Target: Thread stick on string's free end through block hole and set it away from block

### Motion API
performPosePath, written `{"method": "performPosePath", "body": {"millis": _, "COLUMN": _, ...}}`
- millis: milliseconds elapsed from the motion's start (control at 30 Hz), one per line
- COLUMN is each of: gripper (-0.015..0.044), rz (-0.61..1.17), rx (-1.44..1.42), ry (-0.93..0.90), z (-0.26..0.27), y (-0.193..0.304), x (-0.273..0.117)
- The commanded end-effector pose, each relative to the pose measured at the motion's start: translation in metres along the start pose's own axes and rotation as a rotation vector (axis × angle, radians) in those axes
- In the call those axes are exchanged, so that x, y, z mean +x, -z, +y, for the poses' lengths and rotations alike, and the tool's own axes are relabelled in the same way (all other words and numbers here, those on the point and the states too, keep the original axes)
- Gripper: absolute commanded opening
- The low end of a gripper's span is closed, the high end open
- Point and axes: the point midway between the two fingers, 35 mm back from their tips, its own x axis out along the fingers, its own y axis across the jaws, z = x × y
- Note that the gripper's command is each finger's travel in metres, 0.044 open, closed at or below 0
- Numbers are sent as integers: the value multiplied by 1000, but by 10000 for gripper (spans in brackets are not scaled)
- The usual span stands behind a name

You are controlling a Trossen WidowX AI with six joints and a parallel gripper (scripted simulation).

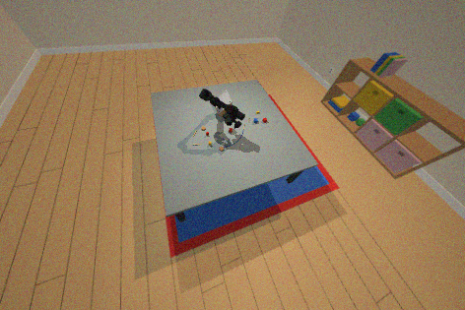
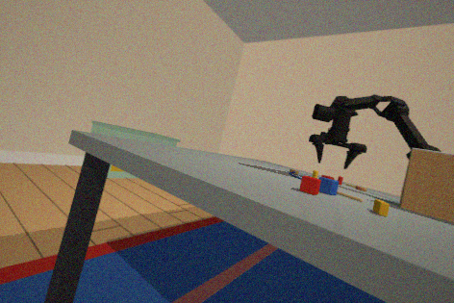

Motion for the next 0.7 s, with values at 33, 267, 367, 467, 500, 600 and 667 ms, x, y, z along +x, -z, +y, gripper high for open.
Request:
{"method": "performPosePath", "body": {"millis": 33, "gripper": 440, "rz": 1, "rx": 914, "ry": -2, "z": 3, "y": -3, "x": -6}}
{"method": "performPosePath", "body": {"millis": 267, "gripper": 440, "rz": 1, "rx": 981, "ry": -2, "z": 3, "y": -3, "x": -6}}
{"method": "performPosePath", "body": {"millis": 367, "gripper": 440, "rz": 1, "rx": 981, "ry": -2, "z": 3, "y": -3, "x": -6}}
{"method": "performPosePath", "body": {"millis": 467, "gripper": 440, "rz": 1, "rx": 981, "ry": -2, "z": 3, "y": -3, "x": -6}}
{"method": "performPosePath", "body": {"millis": 500, "gripper": 440, "rz": 1, "rx": 981, "ry": -2, "z": 3, "y": -3, "x": -6}}
{"method": "performPosePath", "body": {"millis": 600, "gripper": 387, "rz": 1, "rx": 981, "ry": -2, "z": 3, "y": -3, "x": -6}}
{"method": "performPosePath", "body": {"millis": 667, "gripper": 335, "rz": 1, "rx": 981, "ry": -2, "z": 3, "y": -3, "x": -6}}
